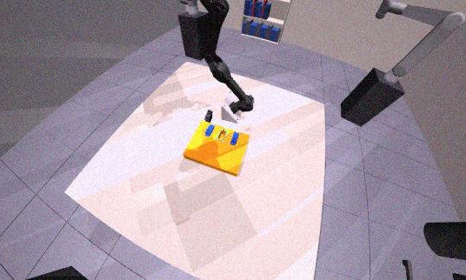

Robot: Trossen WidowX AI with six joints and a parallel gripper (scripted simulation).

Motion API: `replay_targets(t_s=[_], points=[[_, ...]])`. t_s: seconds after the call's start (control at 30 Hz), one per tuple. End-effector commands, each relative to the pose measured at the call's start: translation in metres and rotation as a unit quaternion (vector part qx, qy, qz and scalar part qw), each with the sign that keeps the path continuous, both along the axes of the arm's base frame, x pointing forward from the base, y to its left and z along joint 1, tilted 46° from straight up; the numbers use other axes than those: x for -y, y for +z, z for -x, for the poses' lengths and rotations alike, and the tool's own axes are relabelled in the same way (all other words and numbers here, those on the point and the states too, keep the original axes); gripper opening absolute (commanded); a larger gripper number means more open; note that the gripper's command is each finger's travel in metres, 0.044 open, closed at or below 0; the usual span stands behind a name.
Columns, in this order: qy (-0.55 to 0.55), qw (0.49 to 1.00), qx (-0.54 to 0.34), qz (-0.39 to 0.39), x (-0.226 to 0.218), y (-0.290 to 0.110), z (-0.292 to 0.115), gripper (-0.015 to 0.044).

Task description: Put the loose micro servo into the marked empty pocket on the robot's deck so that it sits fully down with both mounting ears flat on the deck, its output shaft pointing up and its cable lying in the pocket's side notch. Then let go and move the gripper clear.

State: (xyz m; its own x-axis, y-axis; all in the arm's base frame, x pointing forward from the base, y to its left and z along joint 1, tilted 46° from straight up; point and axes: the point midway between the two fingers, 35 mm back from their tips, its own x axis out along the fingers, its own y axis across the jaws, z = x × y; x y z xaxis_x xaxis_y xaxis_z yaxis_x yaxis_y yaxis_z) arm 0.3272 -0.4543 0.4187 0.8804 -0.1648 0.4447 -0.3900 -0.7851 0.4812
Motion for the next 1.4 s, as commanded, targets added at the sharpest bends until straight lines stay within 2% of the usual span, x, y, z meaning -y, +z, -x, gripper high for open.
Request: replay_targets(t_s=[0.0, 0.23, 0.5, 1.0, 1.37], points=[[-0.001, 1.0, 0.001, 0.001, 0.0, 0.001, 0.001, 0.0426], [-0.014, 1.0, 0.01, 0.019, -0.003, 0.014, 0.011, 0.044], [-0.057, 0.995, 0.053, 0.064, -0.013, 0.068, 0.069, 0.044], [-0.078, 0.989, 0.08, 0.094, -0.028, 0.097, 0.095, 0.044], [-0.103, 0.979, 0.102, 0.145, -0.052, 0.123, 0.114, 0.044]])
